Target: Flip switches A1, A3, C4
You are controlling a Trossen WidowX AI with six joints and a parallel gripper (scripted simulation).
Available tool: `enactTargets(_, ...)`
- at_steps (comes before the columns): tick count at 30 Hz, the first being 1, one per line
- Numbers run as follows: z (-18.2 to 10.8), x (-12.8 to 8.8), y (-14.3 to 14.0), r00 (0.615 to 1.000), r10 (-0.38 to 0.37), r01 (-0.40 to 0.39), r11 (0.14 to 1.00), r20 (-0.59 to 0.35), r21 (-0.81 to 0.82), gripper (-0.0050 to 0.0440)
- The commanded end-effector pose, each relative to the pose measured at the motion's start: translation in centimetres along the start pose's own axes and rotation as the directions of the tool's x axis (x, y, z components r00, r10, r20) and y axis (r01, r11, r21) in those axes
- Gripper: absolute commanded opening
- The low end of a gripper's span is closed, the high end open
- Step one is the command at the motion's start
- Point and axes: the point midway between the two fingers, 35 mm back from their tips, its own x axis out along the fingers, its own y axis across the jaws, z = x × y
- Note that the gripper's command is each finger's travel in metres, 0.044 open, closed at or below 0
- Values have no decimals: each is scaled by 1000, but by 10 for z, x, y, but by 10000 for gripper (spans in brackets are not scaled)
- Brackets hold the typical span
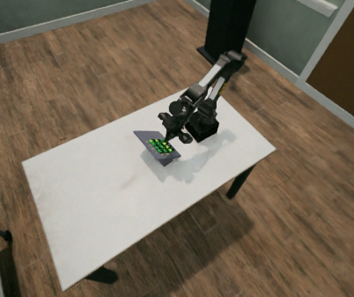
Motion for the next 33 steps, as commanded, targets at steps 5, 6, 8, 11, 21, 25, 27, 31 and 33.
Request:
enactTargets(5,2,22,0,1000,3,-3,1000,-14,0,-3)
enactTargets(6,4,21,0,1000,4,-4,1000,-9,0,-3)
enactTargets(8,3,22,0,1000,3,-3,1000,-11,-1,-4)
enactTargets(11,-1,30,0,1000,3,-3,1000,-22,-1,-5)
enactTargets(21,-1,38,0,1000,2,-2,1000,-22,-1,-50)
enactTargets(25,-1,44,0,1000,2,-2,1000,-21,-1,-50)
enactTargets(27,-1,46,0,1000,2,-2,1000,-21,-1,-50)
enactTargets(31,1,46,0,1000,3,-3,1000,-17,-1,-50)
enactTargets(33,2,46,0,1000,3,-3,1000,-16,-1,-50)
